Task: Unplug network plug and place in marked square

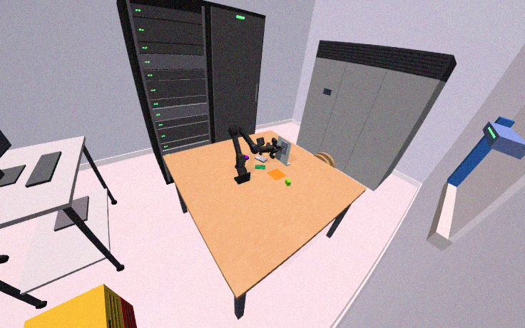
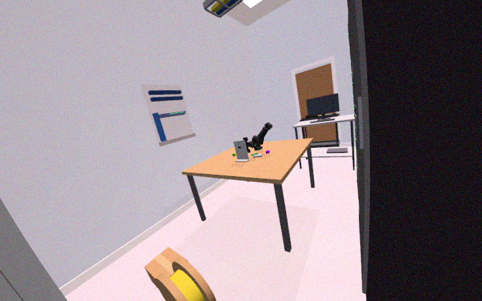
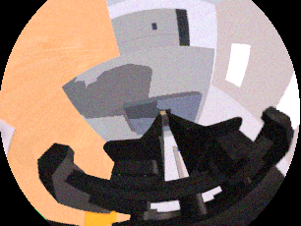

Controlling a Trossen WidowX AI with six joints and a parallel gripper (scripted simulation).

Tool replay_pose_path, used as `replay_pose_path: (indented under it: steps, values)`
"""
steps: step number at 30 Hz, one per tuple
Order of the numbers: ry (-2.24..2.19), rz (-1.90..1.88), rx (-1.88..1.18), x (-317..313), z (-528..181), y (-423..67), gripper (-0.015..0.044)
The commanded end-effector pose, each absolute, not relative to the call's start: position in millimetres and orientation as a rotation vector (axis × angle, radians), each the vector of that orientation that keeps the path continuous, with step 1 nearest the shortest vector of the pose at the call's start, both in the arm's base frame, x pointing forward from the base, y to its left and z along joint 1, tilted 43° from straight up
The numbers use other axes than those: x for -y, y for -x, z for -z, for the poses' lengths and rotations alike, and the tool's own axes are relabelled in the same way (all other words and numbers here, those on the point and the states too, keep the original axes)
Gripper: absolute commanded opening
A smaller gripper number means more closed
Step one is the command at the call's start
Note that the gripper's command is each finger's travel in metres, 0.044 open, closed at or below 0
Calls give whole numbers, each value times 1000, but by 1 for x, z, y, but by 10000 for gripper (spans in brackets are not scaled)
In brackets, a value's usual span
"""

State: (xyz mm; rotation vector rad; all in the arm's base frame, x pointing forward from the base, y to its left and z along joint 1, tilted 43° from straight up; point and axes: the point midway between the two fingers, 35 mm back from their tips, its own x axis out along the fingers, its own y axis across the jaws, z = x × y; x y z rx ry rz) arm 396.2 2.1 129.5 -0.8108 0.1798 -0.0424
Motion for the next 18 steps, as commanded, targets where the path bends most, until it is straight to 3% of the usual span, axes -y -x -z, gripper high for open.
replay_pose_path:
  steps: [1,18]
  values:
    - [813,43,-182,-2,-129,-393,0]
    - [813,43,-183,-2,-129,-383,0]
